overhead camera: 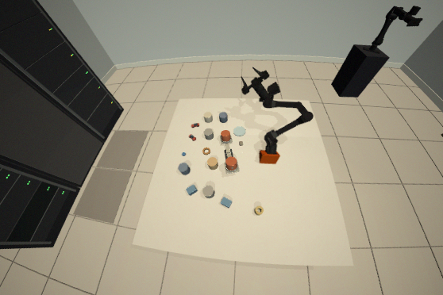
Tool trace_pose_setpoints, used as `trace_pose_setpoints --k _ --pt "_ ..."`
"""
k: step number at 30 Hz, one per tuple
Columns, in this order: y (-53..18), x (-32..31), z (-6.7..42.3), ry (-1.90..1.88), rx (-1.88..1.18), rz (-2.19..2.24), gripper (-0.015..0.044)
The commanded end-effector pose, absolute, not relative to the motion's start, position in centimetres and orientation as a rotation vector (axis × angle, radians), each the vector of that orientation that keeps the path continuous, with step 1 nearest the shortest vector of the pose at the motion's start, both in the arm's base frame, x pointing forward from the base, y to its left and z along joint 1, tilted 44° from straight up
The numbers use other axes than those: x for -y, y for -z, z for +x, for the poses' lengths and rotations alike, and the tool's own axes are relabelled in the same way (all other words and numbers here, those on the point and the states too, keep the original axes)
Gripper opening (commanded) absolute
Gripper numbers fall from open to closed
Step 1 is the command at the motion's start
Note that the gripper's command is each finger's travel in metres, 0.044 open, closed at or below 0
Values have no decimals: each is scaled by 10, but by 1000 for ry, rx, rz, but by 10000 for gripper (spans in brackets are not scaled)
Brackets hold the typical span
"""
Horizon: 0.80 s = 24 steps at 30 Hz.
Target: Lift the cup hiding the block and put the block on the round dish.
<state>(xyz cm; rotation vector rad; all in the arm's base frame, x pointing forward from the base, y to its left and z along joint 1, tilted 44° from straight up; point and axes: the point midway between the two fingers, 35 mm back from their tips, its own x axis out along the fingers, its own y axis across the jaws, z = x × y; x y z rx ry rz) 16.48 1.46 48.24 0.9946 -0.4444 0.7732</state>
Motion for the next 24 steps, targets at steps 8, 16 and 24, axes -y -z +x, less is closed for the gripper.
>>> trace_pose_setpoints --k 8,16,24 --pt "-478 -10 178 -752 427 1068 440" --pt "-468 -2 203 -685 391 1179 440" --pt "-451 0 229 -604 333 1269 440"
